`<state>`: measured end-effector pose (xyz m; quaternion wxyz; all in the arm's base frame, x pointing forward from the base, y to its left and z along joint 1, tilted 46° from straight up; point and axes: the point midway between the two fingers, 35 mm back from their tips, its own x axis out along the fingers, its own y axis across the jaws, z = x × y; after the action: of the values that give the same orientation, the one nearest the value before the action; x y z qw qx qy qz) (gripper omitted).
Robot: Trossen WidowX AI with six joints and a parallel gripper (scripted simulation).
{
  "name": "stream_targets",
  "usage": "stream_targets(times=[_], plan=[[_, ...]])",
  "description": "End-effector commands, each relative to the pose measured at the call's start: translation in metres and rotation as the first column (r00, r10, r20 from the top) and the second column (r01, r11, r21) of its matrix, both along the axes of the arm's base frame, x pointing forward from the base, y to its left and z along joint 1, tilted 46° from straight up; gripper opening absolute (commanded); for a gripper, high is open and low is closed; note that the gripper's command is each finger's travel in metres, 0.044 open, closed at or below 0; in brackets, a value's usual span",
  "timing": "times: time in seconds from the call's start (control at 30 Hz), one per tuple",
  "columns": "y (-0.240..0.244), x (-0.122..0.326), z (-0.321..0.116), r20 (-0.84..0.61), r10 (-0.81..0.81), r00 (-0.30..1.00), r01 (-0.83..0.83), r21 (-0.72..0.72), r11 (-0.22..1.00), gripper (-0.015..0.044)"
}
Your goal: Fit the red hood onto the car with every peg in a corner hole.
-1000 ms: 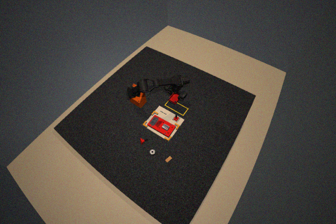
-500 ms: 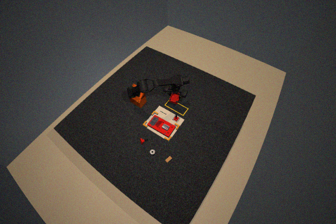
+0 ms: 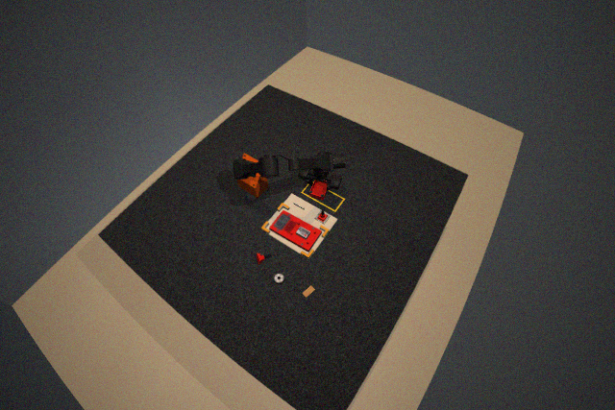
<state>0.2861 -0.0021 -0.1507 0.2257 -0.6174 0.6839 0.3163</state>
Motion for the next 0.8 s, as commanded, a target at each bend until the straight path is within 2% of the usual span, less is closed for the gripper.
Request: stream_targets(times=[0.0,0.57,0.77], plan=[[-0.002,0.0,-0.003,0.004,0.009,1.0,-0.009,-0.002,1.0,0.0],[-0.001,-0.001,-0.001,-0.001,0.0,1.0,0.0,0.0,1.0,0.044],[0.014,0.004,0.012,0.002,0.004,1.0,-0.004,0.002,1.0,0.044]])
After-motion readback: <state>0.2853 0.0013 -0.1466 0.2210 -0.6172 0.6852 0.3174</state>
